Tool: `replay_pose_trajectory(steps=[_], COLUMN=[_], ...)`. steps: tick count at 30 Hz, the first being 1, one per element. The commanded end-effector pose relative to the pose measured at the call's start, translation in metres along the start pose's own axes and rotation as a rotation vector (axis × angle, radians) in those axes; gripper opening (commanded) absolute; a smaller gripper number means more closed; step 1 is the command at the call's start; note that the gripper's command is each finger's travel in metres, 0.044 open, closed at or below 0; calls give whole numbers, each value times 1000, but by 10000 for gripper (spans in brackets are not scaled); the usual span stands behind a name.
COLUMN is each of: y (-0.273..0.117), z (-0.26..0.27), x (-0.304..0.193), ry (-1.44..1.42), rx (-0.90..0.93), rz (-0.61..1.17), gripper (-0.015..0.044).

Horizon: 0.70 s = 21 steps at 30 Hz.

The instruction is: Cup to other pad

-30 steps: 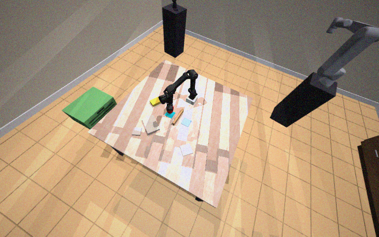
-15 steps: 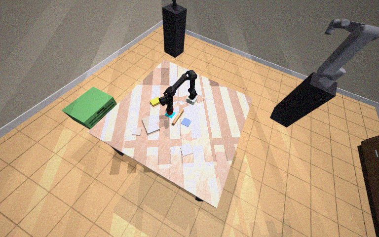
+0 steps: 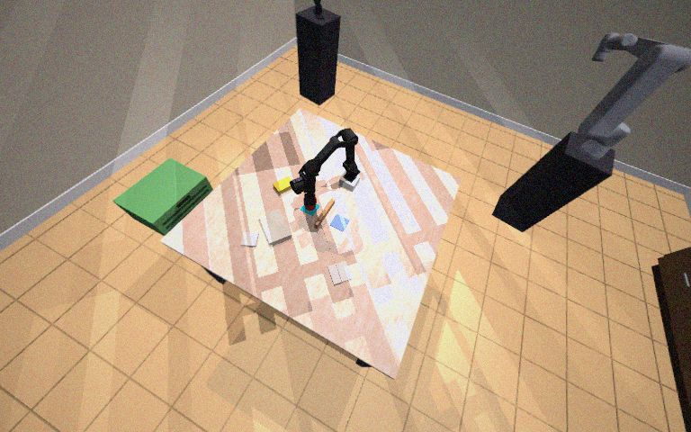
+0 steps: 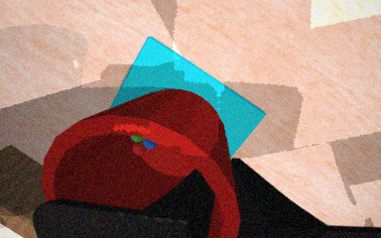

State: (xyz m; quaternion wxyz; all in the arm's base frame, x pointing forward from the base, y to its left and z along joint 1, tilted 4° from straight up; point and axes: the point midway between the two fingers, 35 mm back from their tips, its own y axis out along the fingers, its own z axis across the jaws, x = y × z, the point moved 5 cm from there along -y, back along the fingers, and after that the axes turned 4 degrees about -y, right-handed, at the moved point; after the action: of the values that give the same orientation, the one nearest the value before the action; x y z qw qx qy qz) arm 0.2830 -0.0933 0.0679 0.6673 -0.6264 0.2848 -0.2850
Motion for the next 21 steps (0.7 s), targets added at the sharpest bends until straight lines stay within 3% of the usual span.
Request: replay_pose_trajectory(steps=[1, 10, 15, 21], y=[0, 0, 0, -1], z=[0, 0, 0, 0], x=[0, 0, 0, 0], ry=[0, 0, 0, 0], rx=[1, 1, 1, 1], rz=[-1, -1, -1, -1], gripper=[0, 0, 128, 128])
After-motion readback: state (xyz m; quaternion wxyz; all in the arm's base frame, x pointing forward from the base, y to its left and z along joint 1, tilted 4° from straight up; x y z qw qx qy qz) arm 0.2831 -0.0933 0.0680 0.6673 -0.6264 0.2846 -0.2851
